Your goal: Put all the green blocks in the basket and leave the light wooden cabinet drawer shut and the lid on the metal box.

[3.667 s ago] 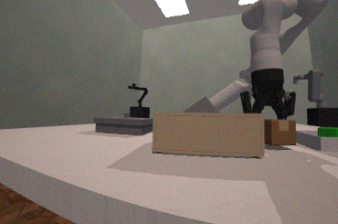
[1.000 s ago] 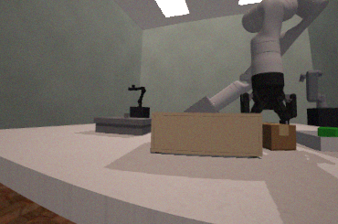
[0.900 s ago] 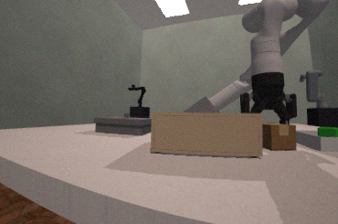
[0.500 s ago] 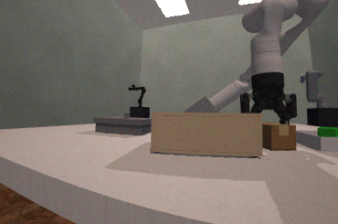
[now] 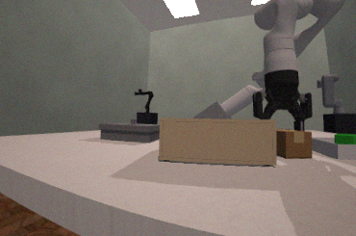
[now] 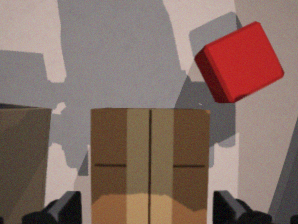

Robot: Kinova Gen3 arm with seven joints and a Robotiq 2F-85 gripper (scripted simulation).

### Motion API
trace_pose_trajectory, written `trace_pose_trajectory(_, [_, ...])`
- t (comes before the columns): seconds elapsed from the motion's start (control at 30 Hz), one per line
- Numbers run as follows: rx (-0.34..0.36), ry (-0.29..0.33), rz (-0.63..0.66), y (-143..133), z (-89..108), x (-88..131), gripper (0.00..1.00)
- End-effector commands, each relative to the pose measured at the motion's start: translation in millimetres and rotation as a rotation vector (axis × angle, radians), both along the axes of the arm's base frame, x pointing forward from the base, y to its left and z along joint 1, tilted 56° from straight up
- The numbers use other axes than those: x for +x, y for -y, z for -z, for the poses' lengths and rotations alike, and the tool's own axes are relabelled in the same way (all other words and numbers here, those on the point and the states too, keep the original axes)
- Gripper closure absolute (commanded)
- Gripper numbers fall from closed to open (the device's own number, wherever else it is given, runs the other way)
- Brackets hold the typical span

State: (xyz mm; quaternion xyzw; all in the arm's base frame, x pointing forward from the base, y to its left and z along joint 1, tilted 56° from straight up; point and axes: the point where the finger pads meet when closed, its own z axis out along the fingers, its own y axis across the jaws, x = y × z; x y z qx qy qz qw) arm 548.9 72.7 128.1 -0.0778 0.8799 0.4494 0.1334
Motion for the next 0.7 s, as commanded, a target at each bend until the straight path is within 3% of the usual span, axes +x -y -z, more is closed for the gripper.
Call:
trace_pose_trajectory(0.0, [0.0, 0.001, 0.001, 3, -2.3, 0, 0.17])
trace_pose_trajectory(0.67, [0.0, 0.001, 0.001, 66, -45.2, -13, 0.17])
